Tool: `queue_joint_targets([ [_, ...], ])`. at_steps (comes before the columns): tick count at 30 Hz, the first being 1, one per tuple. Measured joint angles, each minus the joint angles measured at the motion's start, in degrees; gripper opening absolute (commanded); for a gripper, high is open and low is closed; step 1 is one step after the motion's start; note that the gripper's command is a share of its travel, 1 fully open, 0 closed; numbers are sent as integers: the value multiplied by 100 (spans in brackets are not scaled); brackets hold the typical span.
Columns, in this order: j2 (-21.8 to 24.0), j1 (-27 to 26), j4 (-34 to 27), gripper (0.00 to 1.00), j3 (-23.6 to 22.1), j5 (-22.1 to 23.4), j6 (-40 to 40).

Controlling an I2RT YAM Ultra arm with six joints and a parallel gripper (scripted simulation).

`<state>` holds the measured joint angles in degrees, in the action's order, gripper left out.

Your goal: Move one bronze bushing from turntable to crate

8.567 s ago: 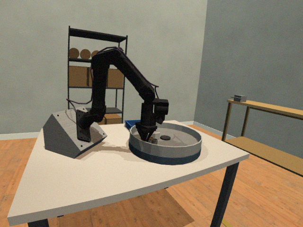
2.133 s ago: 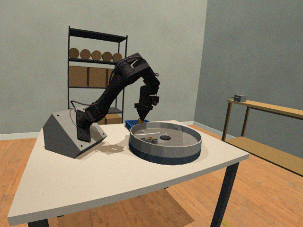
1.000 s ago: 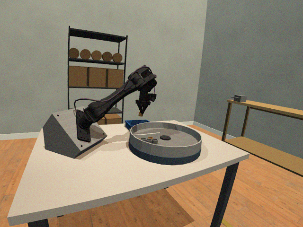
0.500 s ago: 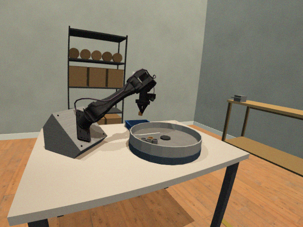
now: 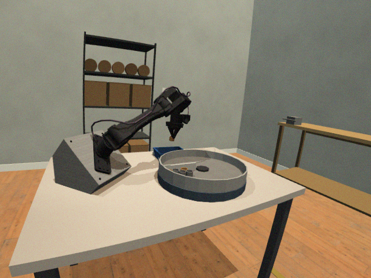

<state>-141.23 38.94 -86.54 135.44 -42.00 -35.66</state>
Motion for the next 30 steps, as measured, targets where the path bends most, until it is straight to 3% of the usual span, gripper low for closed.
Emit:
queue_joint_targets([
  [11, -164, 0, -168, 0, 297, 0, -26],
  [30, -184, 0, -223, 0, 352, 0, -37],
])
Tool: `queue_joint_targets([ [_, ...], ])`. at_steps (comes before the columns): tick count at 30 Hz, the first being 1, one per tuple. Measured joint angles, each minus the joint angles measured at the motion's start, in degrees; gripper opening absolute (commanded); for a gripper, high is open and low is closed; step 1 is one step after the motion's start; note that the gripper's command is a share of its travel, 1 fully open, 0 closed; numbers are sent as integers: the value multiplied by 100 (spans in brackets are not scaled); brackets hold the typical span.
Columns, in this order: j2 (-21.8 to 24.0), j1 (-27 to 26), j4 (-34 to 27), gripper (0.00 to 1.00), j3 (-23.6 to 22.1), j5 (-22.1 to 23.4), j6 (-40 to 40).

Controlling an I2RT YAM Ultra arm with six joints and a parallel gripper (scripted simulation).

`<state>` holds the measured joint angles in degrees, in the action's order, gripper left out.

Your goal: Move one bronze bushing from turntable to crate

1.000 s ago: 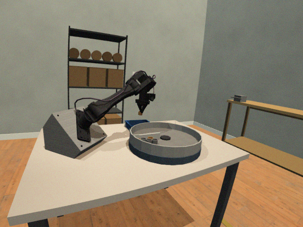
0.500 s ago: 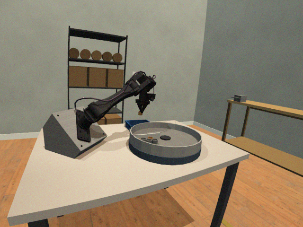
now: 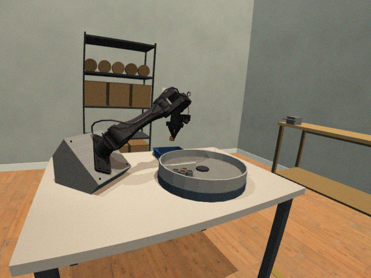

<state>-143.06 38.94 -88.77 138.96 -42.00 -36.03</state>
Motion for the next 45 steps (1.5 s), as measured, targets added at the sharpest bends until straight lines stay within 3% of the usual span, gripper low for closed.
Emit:
queue_joint_targets([
  [45, -151, 98, -11, 0, 116, -2, -87],
])
